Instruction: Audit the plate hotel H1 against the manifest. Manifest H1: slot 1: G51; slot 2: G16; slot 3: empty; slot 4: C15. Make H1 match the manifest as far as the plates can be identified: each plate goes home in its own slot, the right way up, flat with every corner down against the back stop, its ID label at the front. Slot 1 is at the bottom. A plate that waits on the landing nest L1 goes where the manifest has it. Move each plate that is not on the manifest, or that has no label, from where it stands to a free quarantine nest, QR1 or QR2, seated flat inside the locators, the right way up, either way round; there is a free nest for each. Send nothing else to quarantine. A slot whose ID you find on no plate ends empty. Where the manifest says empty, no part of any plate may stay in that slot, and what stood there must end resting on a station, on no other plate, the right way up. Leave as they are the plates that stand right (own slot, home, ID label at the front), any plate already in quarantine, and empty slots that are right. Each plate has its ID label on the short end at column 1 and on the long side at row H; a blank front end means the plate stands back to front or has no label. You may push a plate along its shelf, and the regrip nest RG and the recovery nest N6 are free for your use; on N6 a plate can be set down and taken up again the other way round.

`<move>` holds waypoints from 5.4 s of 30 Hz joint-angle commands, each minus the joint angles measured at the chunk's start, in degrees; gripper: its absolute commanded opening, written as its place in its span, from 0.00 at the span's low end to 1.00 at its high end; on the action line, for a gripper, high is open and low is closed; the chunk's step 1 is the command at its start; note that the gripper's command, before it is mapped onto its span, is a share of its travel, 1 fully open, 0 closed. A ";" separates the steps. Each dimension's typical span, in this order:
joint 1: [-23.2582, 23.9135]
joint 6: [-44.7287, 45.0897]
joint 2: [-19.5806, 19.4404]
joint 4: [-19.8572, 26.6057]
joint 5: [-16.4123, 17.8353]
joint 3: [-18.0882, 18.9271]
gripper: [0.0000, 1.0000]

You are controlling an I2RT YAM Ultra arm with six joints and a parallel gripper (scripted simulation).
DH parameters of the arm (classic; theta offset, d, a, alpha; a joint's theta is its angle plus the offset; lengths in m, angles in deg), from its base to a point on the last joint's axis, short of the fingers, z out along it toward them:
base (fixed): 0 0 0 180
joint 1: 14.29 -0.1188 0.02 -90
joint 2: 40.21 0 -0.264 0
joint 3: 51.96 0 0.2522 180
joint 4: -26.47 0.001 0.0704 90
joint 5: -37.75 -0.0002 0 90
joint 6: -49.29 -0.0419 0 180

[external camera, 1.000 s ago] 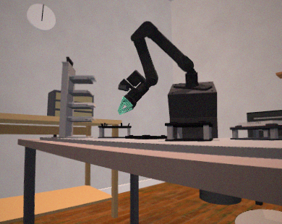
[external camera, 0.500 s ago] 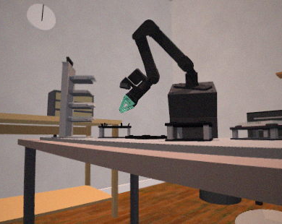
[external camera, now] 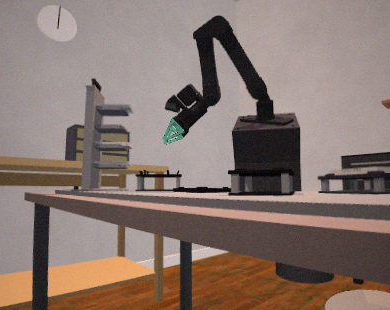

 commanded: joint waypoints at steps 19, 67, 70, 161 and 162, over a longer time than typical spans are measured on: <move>6.83 5.21 17.54 23.06 5.38 2.12 1.00; 16.30 13.56 33.41 56.04 12.39 13.89 1.00; 15.65 12.92 32.76 53.84 11.93 12.77 1.00; 6.05 4.57 16.20 46.16 4.75 27.07 1.00; 5.97 4.50 15.99 46.22 4.68 27.38 1.00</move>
